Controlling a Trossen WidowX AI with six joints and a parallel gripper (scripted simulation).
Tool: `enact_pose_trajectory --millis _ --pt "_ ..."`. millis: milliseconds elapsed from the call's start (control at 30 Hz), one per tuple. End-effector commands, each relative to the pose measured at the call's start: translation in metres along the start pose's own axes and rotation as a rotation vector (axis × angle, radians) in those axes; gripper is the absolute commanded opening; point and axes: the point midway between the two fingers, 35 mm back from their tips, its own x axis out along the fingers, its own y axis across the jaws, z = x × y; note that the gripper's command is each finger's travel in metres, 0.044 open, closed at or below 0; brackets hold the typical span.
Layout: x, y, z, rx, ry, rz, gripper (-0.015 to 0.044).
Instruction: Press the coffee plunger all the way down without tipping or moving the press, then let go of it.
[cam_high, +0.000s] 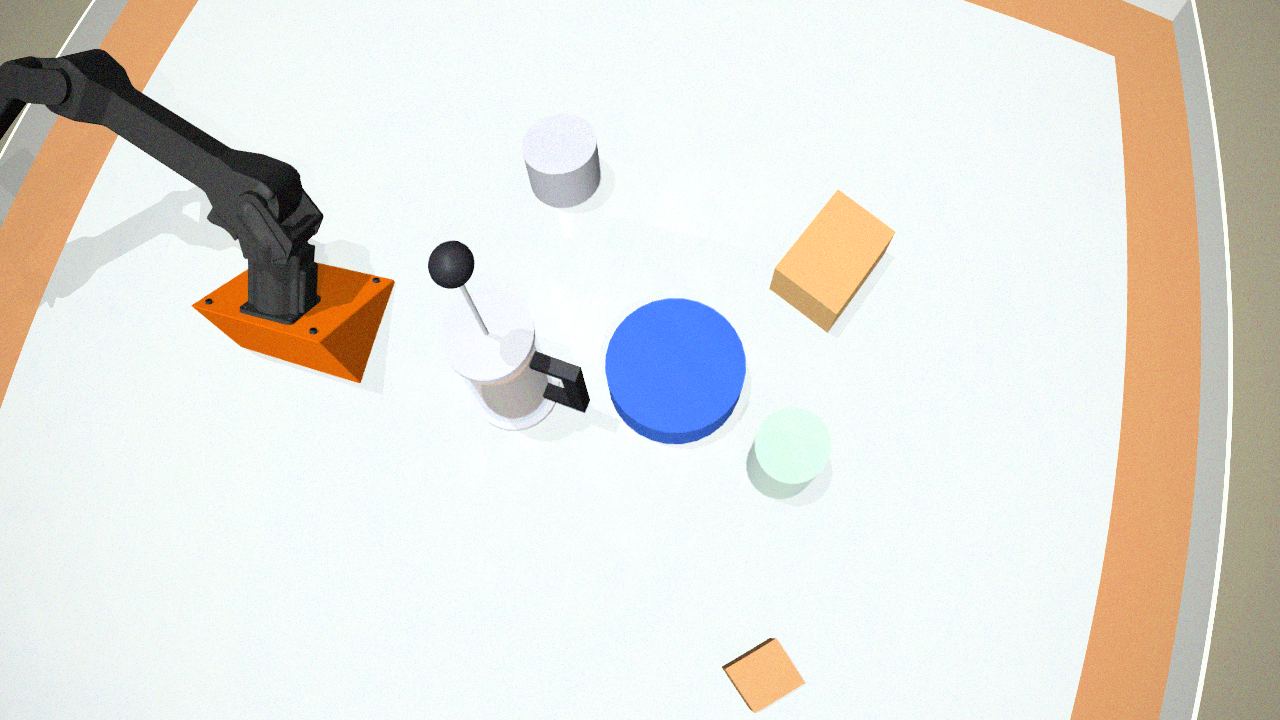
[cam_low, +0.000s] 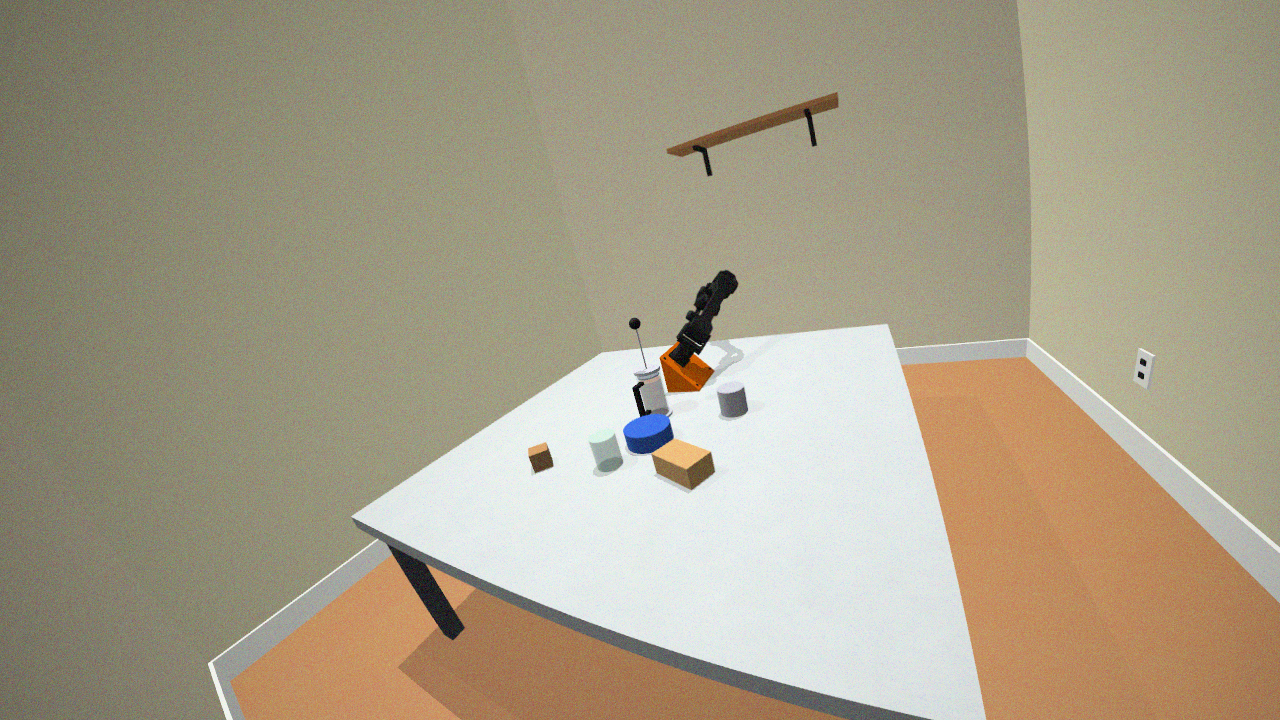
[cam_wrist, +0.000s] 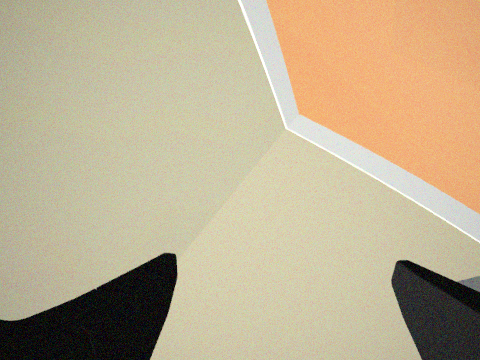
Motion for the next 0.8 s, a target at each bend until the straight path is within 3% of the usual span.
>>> enact_pose_trajectory --millis 0,367,767 --pt "-0.001 0.000 -0.003 -0.010 0.006 -0.003 0.0426" --pt "-0.038 -0.023 -0.137 -0.466 0.294 -0.114 0.0440" --pt "-0.130 -0.097 -0.287 -1.035 0.726 -0.189 0.0440"
